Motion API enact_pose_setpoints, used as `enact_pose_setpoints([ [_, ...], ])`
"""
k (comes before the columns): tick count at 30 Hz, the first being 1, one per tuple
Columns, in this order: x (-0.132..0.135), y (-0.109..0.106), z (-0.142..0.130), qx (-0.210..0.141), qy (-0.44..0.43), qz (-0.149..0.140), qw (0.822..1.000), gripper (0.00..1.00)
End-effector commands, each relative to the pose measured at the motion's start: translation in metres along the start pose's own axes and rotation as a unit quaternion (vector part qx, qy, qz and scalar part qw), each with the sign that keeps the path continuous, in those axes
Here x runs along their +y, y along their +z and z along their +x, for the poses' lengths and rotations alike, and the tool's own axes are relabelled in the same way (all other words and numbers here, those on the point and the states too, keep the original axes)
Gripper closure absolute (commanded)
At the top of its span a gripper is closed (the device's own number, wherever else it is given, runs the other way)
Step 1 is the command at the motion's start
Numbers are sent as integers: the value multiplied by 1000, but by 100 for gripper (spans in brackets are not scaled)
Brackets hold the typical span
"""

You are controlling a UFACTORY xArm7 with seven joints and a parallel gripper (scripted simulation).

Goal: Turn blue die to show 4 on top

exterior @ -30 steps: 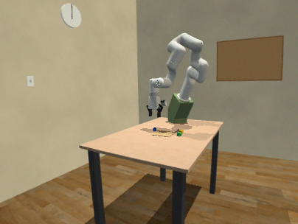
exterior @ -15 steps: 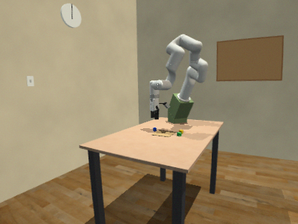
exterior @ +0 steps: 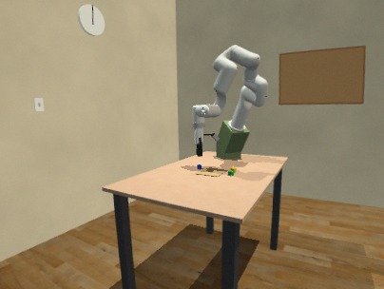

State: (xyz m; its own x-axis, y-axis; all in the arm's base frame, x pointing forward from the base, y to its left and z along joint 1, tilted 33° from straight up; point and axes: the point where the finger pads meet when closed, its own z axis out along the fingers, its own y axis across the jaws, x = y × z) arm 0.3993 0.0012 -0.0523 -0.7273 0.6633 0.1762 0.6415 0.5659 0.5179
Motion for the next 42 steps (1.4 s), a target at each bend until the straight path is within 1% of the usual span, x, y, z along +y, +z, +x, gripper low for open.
enact_pose_setpoints([
  [1, 0, -1, -1, -1, 1, 0, 1000, 58],
  [42, 0, 2, -1, -1, 10, 0, 1000, 58],
])
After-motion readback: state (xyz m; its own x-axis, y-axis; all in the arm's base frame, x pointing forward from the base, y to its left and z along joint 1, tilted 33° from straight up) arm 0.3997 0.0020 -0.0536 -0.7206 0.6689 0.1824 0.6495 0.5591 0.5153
